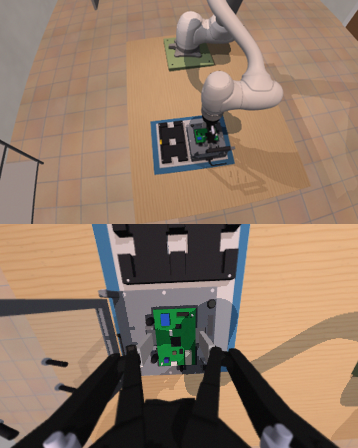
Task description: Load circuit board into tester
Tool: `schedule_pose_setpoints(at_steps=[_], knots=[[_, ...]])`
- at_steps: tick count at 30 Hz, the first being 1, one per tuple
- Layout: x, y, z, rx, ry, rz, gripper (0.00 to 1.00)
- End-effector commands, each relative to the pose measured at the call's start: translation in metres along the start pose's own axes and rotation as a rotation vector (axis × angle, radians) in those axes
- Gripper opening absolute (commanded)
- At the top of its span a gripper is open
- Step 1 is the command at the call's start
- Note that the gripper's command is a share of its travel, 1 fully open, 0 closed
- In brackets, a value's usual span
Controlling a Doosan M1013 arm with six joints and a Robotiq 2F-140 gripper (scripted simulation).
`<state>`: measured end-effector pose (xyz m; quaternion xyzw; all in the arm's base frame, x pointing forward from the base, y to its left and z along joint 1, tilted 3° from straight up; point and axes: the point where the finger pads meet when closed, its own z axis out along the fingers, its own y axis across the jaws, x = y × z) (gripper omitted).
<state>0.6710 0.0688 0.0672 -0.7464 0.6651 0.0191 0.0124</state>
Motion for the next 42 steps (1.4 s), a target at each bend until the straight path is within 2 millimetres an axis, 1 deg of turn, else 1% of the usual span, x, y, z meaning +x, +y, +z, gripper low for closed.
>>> schedule_pose_setpoints(at_steps=[1, 15, 22, 29, 31, 36, 42], knots=[[0.000, 0.000, 0.000, 0.000, 0.000, 0.000, 0.58], [0.000, 0.000, -0.001, 0.000, 0.000, 0.000, 0.58], [0.000, 0.000, -0.009, 0.000, 0.000, 0.000, 0.58], [0.000, 0.000, -0.028, 0.000, 0.000, 0.000, 0.58], [0.000, 0.000, -0.028, 0.000, 0.000, 0.000, 0.58], [0.000, 0.000, -0.049, 0.000, 0.000, 0.000, 0.58], [0.000, 0.000, -0.080, 0.000, 0.000, 0.000, 0.58]])
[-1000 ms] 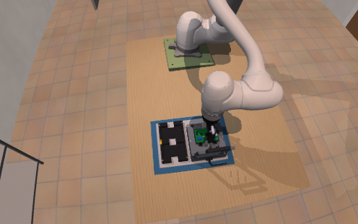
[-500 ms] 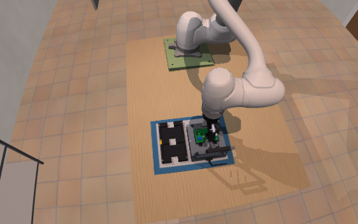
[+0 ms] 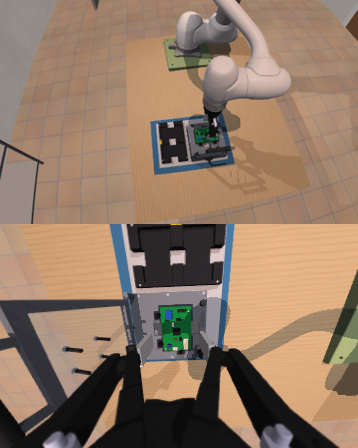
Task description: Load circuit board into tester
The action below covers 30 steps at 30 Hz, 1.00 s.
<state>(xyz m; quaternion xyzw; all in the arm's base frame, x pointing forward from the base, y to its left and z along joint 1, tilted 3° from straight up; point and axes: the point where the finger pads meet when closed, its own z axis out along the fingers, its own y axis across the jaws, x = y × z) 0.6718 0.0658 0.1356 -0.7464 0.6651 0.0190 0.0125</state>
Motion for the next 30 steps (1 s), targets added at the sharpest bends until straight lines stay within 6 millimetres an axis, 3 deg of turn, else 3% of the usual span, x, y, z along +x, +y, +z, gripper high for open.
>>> schedule_pose_setpoints(at_steps=[1, 4, 6, 21, 23, 30], knots=[[0.000, 0.000, -0.017, 0.000, 0.000, 0.000, 0.58], [0.000, 0.000, -0.034, 0.000, 0.000, 0.000, 0.58], [0.000, 0.000, -0.034, 0.000, 0.000, 0.000, 0.58], [0.000, 0.000, -0.117, 0.000, 0.000, 0.000, 0.58], [0.000, 0.000, -0.117, 0.000, 0.000, 0.000, 0.58], [0.000, 0.000, -0.145, 0.000, 0.000, 0.000, 0.58]])
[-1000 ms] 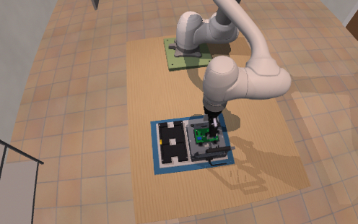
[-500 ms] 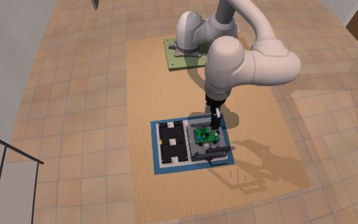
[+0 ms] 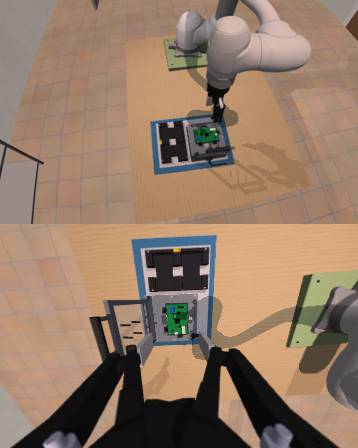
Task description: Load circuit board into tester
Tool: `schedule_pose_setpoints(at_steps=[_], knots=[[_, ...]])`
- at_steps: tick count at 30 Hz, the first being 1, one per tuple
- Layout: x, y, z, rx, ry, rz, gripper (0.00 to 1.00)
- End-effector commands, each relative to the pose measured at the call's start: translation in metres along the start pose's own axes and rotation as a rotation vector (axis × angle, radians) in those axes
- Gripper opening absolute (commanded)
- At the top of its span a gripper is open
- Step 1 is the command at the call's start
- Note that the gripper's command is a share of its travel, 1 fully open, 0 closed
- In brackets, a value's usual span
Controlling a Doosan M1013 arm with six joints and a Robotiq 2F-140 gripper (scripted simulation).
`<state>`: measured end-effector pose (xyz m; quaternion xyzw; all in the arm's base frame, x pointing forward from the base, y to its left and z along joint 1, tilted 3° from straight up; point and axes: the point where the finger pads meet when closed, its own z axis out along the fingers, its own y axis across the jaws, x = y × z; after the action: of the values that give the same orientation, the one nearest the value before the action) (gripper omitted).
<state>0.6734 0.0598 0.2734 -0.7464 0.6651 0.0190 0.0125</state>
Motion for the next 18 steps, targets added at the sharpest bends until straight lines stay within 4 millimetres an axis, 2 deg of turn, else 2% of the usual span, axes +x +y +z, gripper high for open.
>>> schedule_pose_setpoints(at_steps=[1, 8, 18], knots=[[0.000, 0.000, -0.010, 0.000, 0.000, 0.000, 0.58], [0.000, 0.000, -0.024, 0.000, 0.000, 0.000, 0.58], [0.000, 0.000, -0.029, 0.000, 0.000, 0.000, 0.58]])
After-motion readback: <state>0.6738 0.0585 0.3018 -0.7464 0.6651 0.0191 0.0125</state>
